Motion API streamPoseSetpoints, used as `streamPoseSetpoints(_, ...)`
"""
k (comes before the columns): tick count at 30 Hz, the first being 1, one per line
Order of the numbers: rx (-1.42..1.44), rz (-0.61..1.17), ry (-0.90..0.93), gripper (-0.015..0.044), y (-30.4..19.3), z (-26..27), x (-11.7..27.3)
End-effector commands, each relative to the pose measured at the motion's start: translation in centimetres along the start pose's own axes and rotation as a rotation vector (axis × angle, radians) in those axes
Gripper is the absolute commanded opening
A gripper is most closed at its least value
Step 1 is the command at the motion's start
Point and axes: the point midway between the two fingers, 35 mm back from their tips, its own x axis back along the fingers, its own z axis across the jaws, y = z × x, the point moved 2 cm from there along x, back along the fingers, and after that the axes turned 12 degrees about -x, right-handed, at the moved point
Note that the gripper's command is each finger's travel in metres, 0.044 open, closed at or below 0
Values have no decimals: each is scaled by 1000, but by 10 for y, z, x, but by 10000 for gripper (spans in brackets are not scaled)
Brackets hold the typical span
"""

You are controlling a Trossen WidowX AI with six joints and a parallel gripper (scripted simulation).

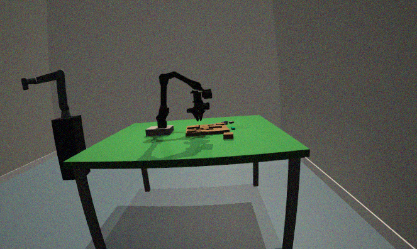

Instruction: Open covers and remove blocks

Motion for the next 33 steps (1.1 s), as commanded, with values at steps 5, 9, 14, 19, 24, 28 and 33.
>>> streamPoseSetpoints(5, 4, 3, -1, 144, -1, 0, -4)
streamPoseSetpoints(9, 5, 3, -1, 144, 0, 0, -15)
streamPoseSetpoints(14, 5, 3, -1, 144, -1, -1, -28)
streamPoseSetpoints(19, 5, 3, -1, 144, -1, 0, -30)
streamPoseSetpoints(24, 5, 3, -1, 144, -1, 0, -30)
streamPoseSetpoints(28, 5, 3, -1, 144, 0, 0, -30)
streamPoseSetpoints(33, 5, 3, -1, 144, 0, 0, -30)
